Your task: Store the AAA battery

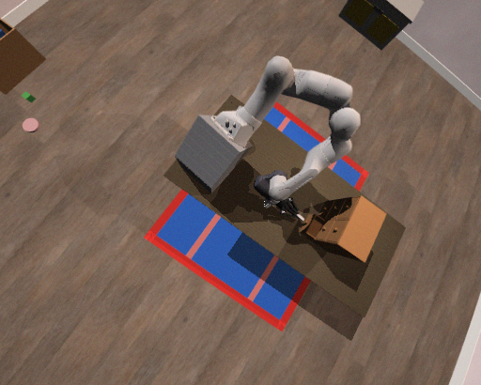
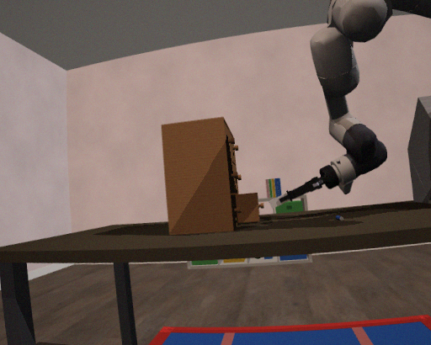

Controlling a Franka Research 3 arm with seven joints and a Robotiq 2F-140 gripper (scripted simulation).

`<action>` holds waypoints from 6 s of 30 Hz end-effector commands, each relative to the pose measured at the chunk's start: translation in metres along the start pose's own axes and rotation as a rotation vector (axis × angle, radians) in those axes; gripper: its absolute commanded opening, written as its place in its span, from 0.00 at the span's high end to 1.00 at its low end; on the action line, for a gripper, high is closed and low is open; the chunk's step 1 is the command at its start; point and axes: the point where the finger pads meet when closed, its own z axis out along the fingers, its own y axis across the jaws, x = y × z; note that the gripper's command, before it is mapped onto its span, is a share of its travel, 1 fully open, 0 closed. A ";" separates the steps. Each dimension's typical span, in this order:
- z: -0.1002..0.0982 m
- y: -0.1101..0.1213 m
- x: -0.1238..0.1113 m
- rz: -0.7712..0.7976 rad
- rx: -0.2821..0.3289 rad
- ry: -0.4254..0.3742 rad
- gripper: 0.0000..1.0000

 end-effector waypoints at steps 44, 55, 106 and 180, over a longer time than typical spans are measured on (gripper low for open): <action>0.065 -0.002 -0.024 0.005 0.006 0.001 1.00; 0.074 -0.002 -0.027 0.005 0.006 0.001 1.00; 0.080 -0.002 -0.029 0.005 0.006 0.001 1.00; -0.050 -0.001 -0.090 0.005 0.005 0.022 1.00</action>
